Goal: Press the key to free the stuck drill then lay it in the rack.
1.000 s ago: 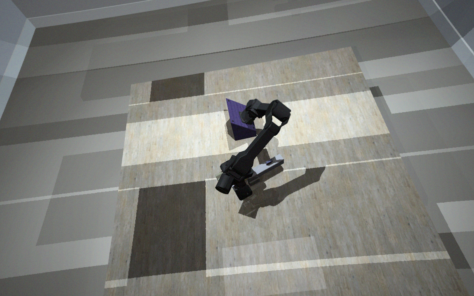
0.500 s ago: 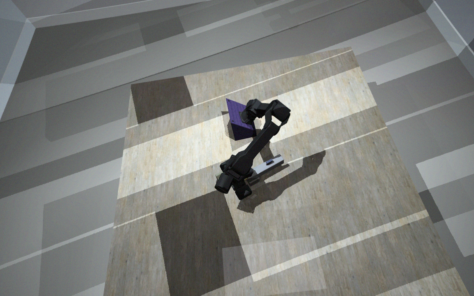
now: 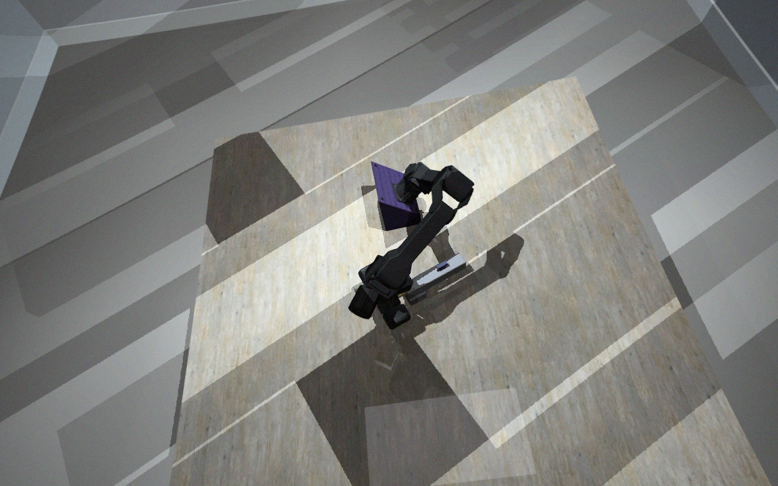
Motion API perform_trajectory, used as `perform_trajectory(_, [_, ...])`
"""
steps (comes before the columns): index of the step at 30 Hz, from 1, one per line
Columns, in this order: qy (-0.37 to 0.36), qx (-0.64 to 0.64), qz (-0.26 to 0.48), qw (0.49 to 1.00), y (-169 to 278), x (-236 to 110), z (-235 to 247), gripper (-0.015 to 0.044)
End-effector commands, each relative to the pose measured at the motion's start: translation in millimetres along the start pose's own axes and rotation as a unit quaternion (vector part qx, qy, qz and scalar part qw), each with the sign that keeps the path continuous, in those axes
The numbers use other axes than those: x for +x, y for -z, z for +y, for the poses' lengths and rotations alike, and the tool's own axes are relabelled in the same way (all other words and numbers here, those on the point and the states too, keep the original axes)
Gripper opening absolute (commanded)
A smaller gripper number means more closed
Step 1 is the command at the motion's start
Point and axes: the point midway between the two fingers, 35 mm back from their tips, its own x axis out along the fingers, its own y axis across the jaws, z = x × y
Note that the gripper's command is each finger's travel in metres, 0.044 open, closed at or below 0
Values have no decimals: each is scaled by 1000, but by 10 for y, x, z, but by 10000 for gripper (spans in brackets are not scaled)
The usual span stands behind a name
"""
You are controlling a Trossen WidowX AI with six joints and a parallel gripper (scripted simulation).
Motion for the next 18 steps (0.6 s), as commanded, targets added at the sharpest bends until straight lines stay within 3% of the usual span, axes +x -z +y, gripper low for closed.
perform_trajectory(1, [1, -3, 3, 1000, 62, -19, -19, 0])
perform_trajectory(18, [1, -3, 4, 1000, 301, -42, -23, 0])
